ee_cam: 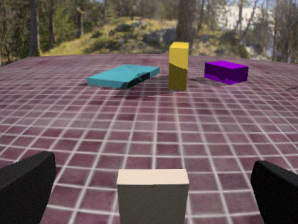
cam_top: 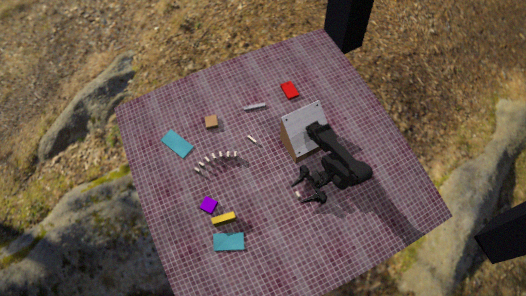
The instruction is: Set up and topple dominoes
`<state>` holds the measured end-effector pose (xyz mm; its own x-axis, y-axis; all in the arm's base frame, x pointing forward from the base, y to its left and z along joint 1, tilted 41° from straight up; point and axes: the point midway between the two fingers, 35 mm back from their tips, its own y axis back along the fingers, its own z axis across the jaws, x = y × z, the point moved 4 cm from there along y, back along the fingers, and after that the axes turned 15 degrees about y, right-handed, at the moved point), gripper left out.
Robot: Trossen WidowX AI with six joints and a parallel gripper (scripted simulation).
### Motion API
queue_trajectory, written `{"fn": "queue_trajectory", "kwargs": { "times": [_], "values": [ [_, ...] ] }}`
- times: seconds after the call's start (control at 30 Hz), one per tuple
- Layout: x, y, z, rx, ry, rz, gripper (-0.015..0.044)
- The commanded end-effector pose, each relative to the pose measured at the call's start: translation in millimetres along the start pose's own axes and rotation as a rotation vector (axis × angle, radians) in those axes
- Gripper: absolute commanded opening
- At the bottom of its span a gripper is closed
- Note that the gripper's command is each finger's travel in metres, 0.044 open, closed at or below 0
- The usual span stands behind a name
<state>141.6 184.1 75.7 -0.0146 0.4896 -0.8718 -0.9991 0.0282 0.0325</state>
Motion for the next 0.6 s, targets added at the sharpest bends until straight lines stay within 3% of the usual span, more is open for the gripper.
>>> {"fn": "queue_trajectory", "kwargs": {
  "times": [0.0,0.33,0.57],
  "values": [
    [-1.1,0.0,0.1,0.003,-0.006,-0.003,0.0440],
    [-45.7,2.5,-8.4,0.000,-0.002,0.000,0.0440],
    [-44.2,-6.7,0.2,-0.018,0.053,0.037,0.0440]
  ]
}}
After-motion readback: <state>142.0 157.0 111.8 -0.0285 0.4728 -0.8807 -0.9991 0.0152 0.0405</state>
